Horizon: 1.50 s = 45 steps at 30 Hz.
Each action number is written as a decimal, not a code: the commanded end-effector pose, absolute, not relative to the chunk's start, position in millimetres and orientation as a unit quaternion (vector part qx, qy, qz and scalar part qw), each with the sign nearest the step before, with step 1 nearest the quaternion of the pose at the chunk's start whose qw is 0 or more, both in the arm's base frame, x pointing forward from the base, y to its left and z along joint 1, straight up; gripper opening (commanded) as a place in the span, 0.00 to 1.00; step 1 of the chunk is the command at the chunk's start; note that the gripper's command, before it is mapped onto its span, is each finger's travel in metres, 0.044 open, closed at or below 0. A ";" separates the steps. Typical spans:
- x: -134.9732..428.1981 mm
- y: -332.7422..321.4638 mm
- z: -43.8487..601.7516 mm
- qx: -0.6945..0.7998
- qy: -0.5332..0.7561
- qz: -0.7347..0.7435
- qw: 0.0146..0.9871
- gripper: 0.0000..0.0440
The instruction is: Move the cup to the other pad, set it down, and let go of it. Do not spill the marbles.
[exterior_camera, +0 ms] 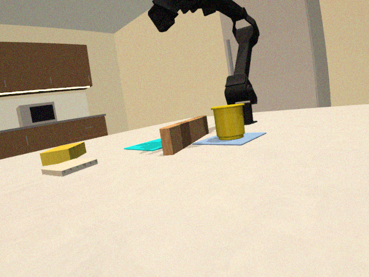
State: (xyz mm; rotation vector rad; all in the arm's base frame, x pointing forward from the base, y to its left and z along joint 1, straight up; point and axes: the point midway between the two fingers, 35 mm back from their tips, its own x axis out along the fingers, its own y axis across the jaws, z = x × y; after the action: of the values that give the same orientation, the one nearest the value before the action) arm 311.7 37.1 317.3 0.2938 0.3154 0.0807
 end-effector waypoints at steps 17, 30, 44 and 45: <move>303.8 67.8 310.4 0.267 0.289 0.029 0.919 0.35; 294.7 85.3 300.4 0.334 0.377 -0.010 0.864 0.36; 281.8 98.8 286.1 0.379 0.461 -0.076 0.799 0.36; 280.9 99.4 284.9 0.380 0.466 -0.081 0.794 0.36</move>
State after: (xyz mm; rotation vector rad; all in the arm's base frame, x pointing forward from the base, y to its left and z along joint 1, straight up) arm 283.6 95.6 287.4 0.7976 0.9626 -0.1476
